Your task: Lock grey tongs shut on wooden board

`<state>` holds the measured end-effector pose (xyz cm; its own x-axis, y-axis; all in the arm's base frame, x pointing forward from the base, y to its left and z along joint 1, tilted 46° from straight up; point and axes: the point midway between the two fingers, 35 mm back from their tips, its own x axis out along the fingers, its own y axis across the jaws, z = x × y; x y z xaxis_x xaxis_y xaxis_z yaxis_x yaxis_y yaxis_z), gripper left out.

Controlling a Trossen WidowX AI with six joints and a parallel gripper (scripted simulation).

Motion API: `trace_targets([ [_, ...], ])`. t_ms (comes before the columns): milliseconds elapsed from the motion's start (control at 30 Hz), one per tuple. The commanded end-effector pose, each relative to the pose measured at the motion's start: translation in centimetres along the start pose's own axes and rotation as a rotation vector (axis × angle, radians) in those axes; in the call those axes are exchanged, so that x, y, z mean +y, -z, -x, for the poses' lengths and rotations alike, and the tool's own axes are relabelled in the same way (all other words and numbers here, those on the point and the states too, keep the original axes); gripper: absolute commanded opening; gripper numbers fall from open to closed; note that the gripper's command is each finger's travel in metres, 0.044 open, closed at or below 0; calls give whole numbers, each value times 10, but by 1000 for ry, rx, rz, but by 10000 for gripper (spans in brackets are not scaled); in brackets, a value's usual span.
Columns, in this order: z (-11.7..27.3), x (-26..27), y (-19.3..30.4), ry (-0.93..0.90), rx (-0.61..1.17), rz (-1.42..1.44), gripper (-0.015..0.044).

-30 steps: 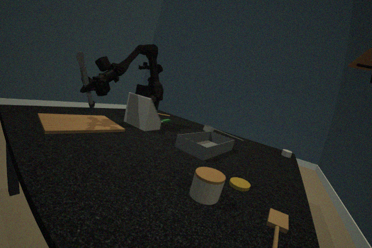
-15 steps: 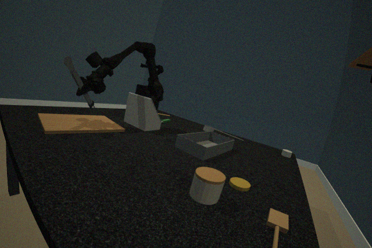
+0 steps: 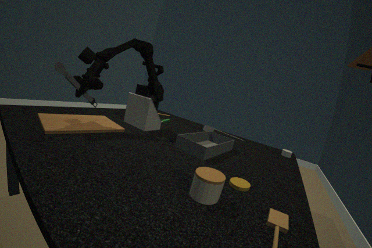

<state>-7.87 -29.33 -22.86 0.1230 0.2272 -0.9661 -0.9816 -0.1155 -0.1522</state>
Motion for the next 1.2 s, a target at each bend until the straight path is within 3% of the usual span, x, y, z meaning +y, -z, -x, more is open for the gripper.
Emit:
trace_targets([
  [0,1,0,3,-7,-51,1,-150],
  [1167,39,-11,1,-91,-555,17,-150],
])
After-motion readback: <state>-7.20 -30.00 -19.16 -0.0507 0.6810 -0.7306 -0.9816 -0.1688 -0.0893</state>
